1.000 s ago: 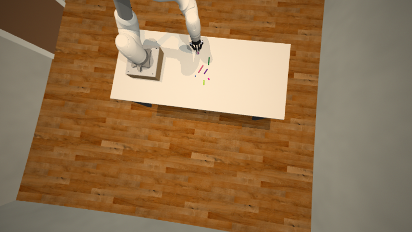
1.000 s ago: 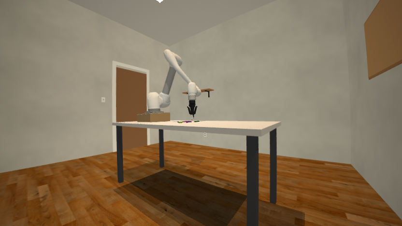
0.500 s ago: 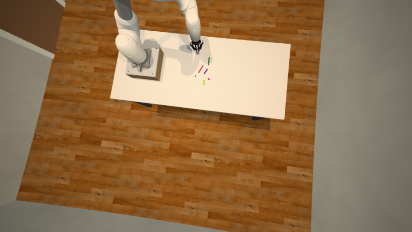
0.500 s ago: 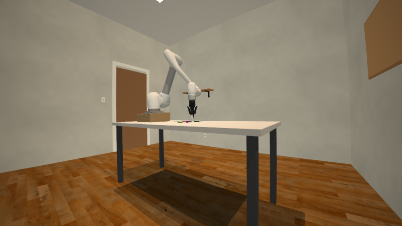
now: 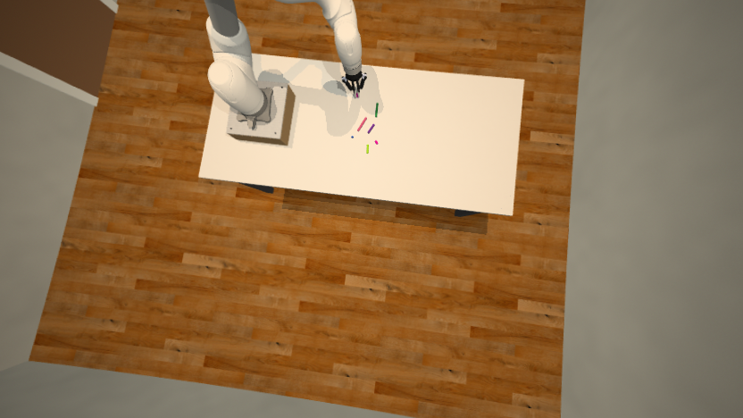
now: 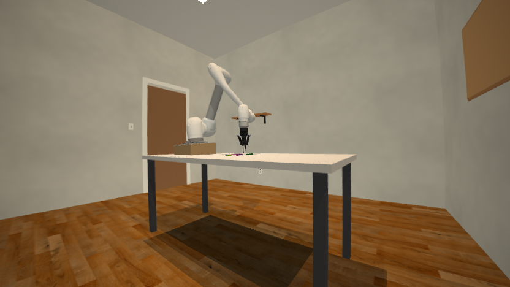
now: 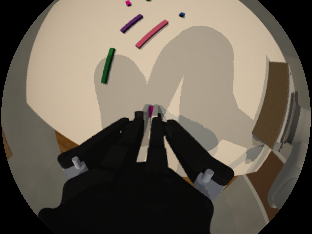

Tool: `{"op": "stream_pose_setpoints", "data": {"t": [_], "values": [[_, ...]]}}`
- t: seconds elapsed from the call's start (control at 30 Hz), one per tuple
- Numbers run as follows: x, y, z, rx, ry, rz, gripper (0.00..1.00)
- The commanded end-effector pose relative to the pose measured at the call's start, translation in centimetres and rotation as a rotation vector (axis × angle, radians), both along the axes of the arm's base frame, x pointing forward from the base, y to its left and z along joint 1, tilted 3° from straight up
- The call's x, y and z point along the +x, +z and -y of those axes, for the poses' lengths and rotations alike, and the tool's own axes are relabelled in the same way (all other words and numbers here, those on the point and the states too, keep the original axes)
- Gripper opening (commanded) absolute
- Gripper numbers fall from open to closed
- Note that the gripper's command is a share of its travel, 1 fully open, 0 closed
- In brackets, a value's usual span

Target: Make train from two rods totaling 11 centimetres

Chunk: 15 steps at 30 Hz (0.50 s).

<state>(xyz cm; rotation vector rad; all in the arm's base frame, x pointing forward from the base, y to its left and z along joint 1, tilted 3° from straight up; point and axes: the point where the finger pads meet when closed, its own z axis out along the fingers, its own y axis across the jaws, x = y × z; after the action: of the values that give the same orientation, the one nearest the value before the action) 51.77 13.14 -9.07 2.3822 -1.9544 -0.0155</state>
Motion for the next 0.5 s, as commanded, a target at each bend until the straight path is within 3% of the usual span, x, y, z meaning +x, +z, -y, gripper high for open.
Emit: {"op": "stream_pose_setpoints", "data": {"t": [0.0, 0.47], "values": [[0.00, 0.01, -0.01, 0.000, 0.000, 0.000, 0.03], [-0.02, -0.50, 0.01, 0.000, 0.000, 0.000, 0.03]]}}
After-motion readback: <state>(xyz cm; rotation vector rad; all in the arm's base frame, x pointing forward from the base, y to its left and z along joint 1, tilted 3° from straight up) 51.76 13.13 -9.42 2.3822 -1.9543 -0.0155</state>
